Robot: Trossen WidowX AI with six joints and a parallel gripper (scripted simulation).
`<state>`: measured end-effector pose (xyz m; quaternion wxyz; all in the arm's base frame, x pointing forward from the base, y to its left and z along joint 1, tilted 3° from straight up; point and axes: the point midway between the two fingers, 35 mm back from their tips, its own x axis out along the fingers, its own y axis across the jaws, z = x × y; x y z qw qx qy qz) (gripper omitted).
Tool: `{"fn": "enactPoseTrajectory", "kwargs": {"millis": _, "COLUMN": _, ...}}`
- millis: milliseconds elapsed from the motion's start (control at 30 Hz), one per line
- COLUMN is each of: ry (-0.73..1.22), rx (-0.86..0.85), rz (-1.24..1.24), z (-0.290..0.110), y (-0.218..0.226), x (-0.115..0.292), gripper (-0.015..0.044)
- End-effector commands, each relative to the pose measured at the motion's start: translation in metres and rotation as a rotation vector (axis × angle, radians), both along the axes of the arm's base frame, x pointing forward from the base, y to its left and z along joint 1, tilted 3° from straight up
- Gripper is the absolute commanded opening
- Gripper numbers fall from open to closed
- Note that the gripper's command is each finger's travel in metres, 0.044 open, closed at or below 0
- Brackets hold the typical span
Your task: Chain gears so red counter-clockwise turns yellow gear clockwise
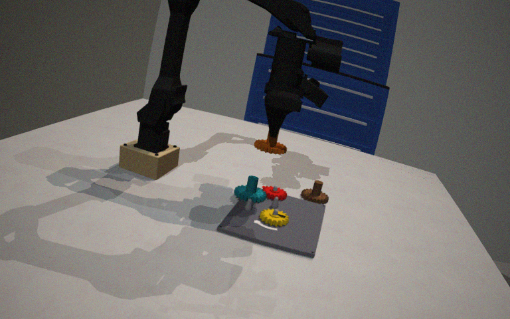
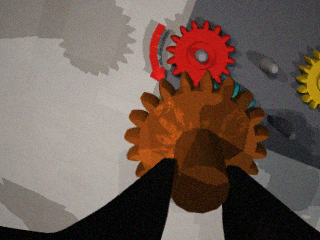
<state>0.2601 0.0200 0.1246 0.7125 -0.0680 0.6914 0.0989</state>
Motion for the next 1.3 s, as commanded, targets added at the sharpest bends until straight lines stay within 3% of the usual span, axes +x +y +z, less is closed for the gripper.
{"fn": "enactPoseTrajectory", "kwargs": {"millis": 0, "ry": 0.002, "rx": 0.001, "rz": 0.003, "z": -0.005, "y": -0.008, "x": 0.001, "gripper": 0.0}}
{"fn": "enactPoseTrajectory", "kwargs": {"millis": 1267, "ry": 0.0, "rx": -0.004, "rz": 0.01, "z": -0.047, "y": -0.082, "x": 0.0, "gripper": 0.0}}
